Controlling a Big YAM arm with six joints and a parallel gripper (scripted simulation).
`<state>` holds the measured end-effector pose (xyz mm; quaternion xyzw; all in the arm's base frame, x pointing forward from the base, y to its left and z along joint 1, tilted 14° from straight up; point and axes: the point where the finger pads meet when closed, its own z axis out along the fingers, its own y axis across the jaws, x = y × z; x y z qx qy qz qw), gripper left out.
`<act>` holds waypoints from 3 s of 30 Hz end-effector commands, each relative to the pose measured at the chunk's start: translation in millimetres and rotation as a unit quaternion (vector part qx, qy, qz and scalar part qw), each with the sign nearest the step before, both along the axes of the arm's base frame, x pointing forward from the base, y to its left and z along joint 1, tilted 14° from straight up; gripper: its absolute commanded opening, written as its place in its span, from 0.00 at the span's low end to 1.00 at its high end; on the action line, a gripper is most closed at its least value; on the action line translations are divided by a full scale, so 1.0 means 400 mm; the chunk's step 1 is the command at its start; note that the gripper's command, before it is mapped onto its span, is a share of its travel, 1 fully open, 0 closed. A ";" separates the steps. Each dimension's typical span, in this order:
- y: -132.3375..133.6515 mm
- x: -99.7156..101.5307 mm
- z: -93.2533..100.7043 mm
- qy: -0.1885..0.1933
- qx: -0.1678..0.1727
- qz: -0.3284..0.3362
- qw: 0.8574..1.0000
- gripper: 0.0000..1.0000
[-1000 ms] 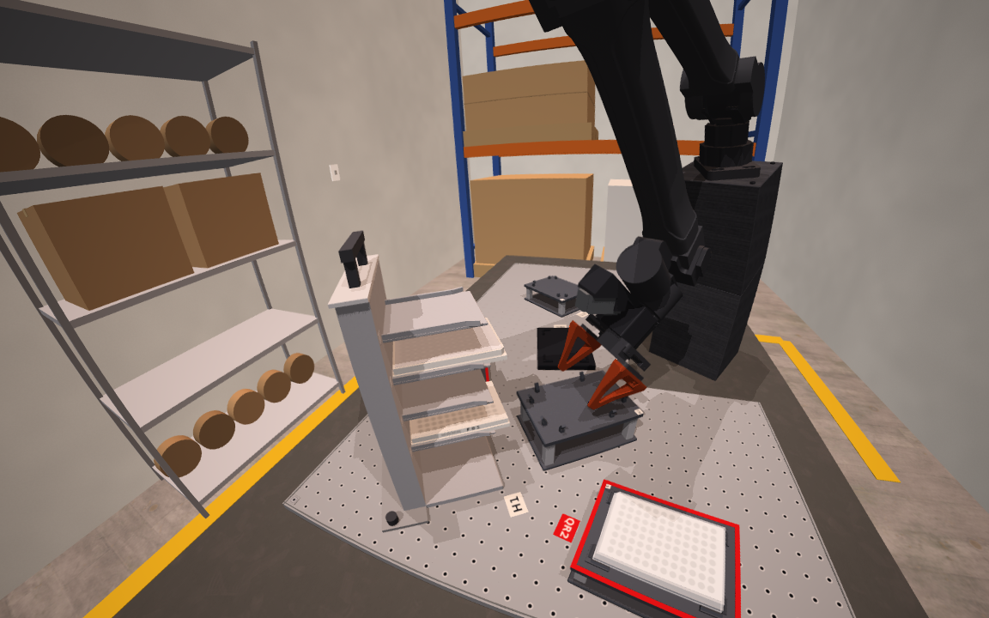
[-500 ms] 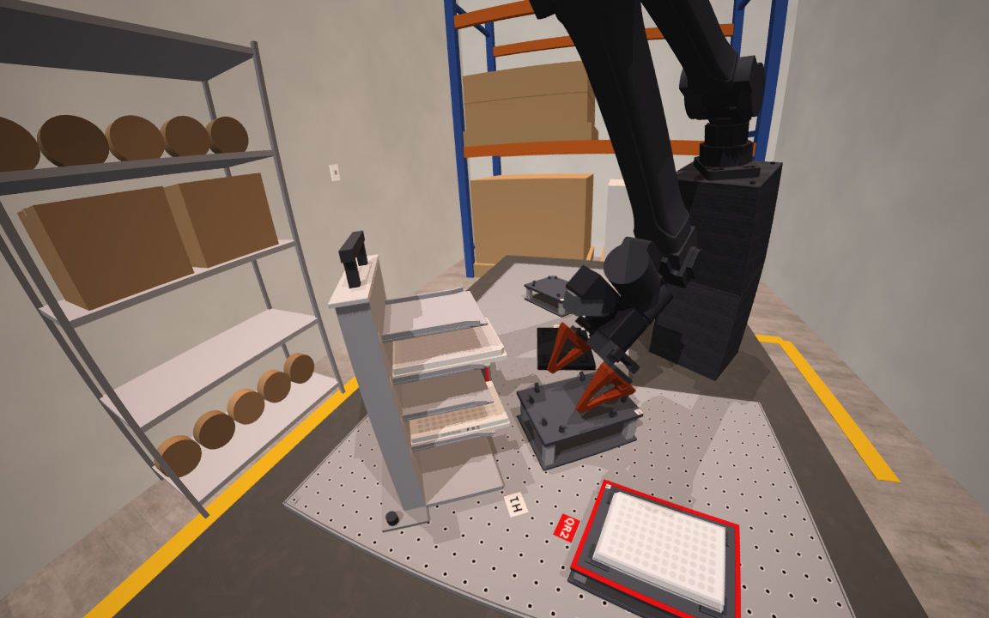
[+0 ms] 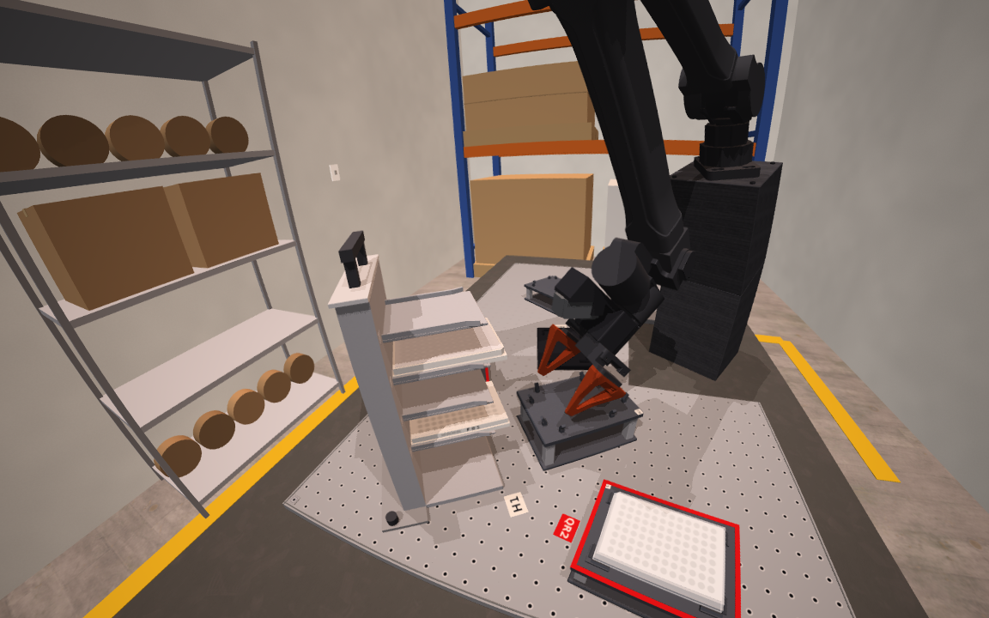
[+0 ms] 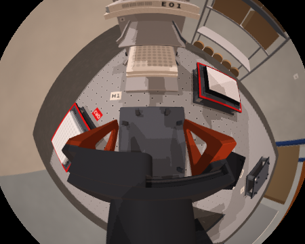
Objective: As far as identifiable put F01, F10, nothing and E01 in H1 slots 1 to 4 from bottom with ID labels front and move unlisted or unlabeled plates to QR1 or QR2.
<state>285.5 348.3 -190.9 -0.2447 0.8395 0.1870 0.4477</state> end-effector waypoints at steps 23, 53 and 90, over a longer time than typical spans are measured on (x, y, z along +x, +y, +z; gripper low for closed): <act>0.048 0.088 0.045 -0.012 0.005 -0.004 1.000 1.00; 0.088 0.155 0.055 -0.009 0.001 -0.004 1.000 1.00; 0.128 0.196 0.068 -0.007 0.005 -0.002 1.000 0.86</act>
